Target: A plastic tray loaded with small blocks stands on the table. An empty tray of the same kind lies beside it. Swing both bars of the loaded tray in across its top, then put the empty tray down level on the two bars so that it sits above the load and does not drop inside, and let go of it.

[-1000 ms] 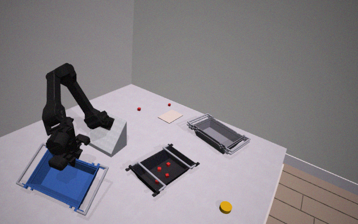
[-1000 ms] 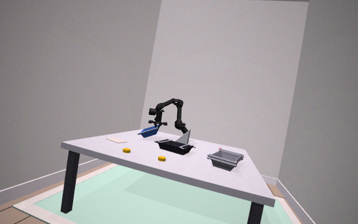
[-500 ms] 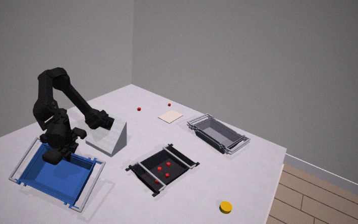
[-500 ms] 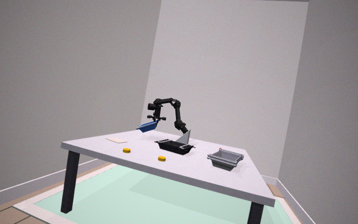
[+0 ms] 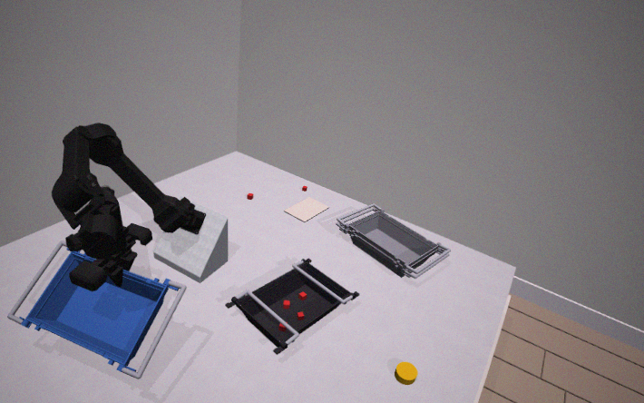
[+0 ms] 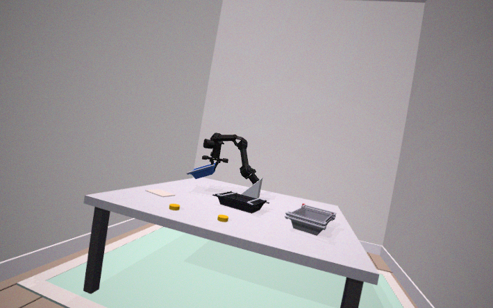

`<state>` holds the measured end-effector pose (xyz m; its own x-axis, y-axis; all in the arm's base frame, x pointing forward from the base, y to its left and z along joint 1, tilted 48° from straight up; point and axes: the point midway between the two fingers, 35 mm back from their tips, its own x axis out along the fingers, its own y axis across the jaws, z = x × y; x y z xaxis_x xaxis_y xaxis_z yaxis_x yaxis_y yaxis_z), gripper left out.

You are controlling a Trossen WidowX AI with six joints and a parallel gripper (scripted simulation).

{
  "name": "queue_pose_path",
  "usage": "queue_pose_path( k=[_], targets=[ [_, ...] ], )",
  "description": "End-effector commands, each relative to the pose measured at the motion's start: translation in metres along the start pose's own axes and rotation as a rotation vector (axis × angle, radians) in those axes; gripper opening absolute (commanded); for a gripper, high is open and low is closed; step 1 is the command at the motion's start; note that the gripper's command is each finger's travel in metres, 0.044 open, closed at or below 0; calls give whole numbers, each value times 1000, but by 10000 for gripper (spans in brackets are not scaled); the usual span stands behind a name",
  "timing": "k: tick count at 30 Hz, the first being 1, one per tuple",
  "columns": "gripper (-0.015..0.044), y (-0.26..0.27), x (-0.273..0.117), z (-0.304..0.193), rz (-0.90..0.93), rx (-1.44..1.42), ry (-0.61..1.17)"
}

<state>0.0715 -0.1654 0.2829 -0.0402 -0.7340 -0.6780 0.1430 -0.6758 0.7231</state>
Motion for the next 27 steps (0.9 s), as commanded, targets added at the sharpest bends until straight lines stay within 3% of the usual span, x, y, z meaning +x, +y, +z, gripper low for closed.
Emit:
queue_pose_path(
  k=[1,16,27],
  targets=[
    [0,4,-3,1,17,11,0],
    [0,4,-3,1,17,9,0],
    [0,5,3,-35,-26,-95,23]
  ],
)
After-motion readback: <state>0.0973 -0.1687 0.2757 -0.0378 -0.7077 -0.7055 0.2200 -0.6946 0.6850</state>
